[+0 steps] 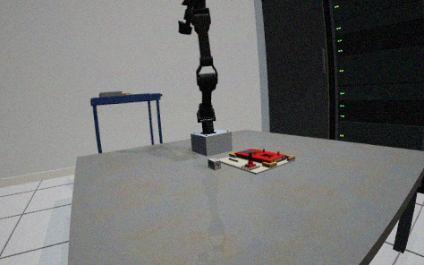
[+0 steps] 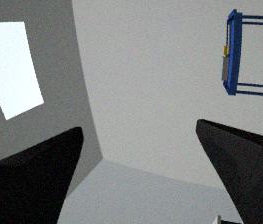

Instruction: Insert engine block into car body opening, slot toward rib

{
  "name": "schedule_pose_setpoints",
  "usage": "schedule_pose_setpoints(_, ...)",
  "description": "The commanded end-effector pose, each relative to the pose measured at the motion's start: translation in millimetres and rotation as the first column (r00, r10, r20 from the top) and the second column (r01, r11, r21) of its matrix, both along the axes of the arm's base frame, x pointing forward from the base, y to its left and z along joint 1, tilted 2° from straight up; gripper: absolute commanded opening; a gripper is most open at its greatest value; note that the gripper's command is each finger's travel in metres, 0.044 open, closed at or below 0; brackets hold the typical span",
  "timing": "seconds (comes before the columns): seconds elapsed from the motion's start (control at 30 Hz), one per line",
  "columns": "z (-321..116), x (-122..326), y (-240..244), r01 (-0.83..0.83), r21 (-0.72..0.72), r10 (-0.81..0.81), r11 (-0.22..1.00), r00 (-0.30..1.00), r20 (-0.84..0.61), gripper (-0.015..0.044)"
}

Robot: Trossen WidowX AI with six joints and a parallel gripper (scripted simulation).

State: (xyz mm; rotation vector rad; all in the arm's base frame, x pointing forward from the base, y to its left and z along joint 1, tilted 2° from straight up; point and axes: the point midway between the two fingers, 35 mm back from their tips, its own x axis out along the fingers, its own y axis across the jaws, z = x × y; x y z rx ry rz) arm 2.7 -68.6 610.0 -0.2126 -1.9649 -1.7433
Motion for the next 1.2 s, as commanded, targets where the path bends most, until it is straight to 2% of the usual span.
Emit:
schedule_pose_setpoints(0.0, 0.0, 0.0, 0.0, 0.000, 0.000, 0.000, 1.000, 1.000, 0.000, 0.0426)
schedule_pose_setpoints(0.03, 0.0, -0.4, 0.2, 0.003, 0.001, -0.003, 1.000, 1.000, 0.000, 0.0440)
schedule_pose_setpoints(0.33, -3.4, -24.2, 13.4, 0.137, 0.036, -0.138, 0.990, 0.990, 0.031, 0.0440)
schedule_pose_setpoints(0.57, -13.6, -71.0, 42.6, 0.331, 0.039, -0.333, 0.943, 0.934, 0.125, 0.0440)
schedule_pose_setpoints(0.87, -33.6, -113.1, 101.1, 0.577, 0.051, -0.570, 0.815, 0.783, 0.248, 0.0440)
schedule_pose_setpoints(1.17, -61.3, -128.4, 173.1, 0.772, 0.078, -0.737, 0.631, 0.564, 0.373, 0.0440)
